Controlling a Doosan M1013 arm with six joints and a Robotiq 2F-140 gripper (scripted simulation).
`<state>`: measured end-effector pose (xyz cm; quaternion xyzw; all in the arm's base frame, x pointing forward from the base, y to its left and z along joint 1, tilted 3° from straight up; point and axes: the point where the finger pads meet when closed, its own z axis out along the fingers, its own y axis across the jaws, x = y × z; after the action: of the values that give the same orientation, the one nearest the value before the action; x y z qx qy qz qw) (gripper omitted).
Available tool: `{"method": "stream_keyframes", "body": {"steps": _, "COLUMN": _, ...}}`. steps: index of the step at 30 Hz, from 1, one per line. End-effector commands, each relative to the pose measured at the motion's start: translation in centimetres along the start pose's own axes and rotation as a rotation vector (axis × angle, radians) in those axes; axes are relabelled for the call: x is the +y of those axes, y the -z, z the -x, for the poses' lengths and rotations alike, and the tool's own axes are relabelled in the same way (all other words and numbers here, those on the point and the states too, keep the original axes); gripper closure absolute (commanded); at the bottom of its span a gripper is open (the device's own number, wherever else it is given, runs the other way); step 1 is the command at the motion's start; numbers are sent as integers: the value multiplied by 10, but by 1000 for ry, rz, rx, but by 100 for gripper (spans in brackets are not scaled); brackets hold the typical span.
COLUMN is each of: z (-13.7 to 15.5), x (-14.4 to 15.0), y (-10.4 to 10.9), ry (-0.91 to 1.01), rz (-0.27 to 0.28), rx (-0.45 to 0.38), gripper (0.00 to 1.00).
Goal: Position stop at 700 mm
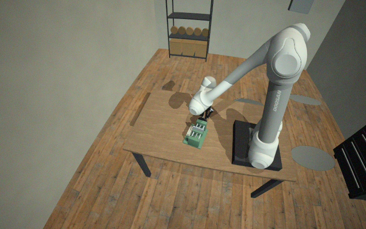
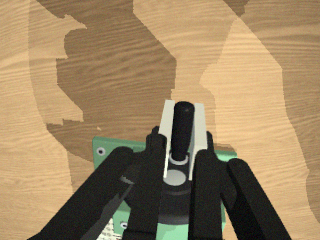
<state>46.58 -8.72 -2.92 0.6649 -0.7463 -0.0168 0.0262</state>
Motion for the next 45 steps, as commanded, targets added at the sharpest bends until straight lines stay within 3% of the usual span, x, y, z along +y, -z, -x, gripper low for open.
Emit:
{"method": "stream_keyframes", "body": {"steps": 1, "z": 0, "x": -6, "y": 0, "ry": 0, "rz": -2, "rx": 0, "gripper": 96}}
{"method": "stream_keyframes", "body": {"steps": 18, "z": 0, "x": -29, "y": 26, "ry": 0, "rz": -2, "rx": 0, "gripper": 96}}
{"method": "stream_keyframes", "body": {"steps": 45, "z": 0, "x": -9, "y": 54, "ry": 0, "rz": -2, "rx": 0, "gripper": 96}}
